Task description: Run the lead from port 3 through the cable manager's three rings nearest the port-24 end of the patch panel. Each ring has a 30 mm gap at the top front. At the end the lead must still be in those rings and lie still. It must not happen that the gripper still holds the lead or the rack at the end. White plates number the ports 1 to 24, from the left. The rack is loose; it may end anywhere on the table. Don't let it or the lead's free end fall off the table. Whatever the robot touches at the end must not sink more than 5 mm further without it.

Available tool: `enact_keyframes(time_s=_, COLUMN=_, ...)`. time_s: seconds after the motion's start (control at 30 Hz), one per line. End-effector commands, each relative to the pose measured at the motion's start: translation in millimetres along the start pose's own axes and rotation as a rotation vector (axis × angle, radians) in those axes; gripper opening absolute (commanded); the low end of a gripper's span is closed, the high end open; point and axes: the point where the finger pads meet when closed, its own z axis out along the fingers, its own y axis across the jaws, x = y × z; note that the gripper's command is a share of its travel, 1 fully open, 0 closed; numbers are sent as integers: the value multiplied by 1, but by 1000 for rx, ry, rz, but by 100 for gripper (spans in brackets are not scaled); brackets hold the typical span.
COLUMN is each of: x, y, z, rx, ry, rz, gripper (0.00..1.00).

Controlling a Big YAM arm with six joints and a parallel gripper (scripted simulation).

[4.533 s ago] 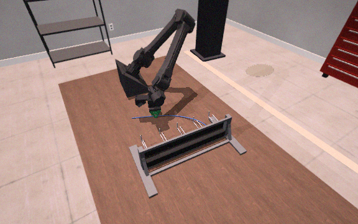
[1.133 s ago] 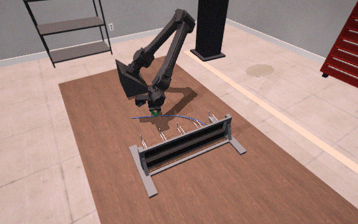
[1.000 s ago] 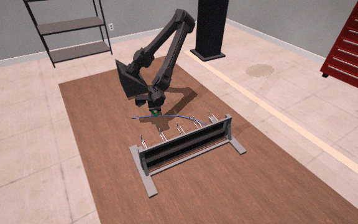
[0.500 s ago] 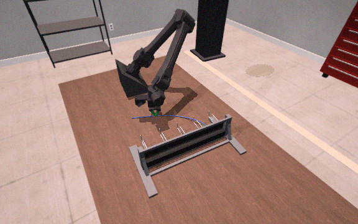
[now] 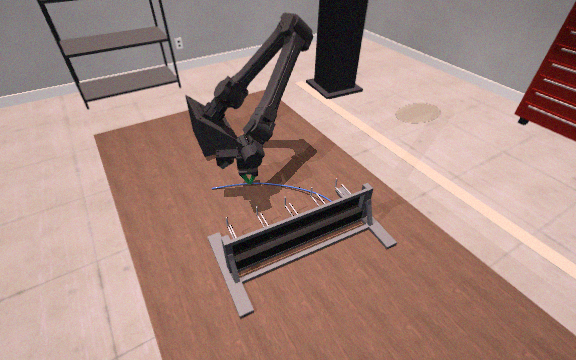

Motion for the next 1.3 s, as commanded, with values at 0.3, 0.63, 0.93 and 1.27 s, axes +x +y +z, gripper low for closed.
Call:
enact_keyframes(time_s=0.3, x=10, y=20, z=-32, rx=-52, ry=11, rz=-32, gripper=0)
enact_keyframes(time_s=0.63, x=11, y=19, z=-38, rx=-50, ry=8, rz=-35, gripper=0)
enact_keyframes(time_s=0.93, x=10, y=20, z=-43, rx=-53, ry=8, rz=-34, gripper=0)
enact_keyframes(time_s=1.27, x=10, y=21, z=-45, rx=-54, ry=8, rz=-34, gripper=0)
